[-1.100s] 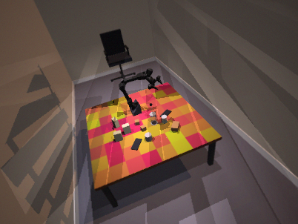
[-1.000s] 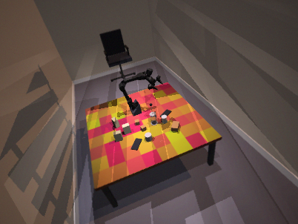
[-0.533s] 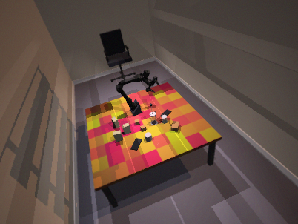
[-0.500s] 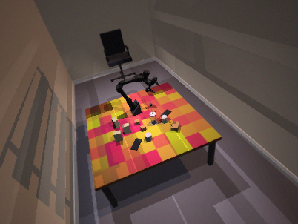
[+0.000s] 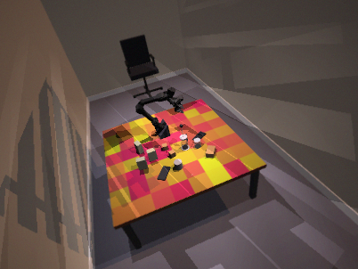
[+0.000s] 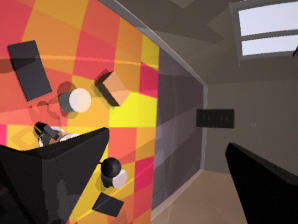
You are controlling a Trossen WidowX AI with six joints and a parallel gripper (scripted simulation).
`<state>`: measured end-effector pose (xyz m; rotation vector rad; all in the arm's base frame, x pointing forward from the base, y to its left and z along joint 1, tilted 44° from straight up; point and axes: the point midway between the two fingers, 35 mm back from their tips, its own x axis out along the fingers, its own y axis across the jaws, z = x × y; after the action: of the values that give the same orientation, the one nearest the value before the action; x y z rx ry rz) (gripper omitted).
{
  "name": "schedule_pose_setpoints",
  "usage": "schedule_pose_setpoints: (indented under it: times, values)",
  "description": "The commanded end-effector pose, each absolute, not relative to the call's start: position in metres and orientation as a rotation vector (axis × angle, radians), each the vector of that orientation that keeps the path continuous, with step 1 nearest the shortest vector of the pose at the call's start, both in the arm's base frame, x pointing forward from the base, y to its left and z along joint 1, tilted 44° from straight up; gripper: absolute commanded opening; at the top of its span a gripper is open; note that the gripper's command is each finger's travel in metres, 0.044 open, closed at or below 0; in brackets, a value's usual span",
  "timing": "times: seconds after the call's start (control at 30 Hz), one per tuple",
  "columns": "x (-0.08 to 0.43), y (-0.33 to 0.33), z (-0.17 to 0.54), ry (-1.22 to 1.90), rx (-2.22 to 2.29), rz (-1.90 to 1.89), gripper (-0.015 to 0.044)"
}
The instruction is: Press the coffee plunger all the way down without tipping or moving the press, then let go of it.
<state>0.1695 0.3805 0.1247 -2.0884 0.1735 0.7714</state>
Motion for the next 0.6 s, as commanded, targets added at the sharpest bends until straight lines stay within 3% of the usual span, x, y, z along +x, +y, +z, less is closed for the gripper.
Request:
schedule_pose_setpoints:
  times: [0.0,0.27,0.57]
  values:
    - [0.192,0.322,0.142,0.435,-1.258,0.451,0.0440]
    - [0.197,0.314,0.146,0.492,-0.885,0.329,0.0440]
    - [0.206,0.284,0.110,0.492,-0.876,0.326,0.0440]
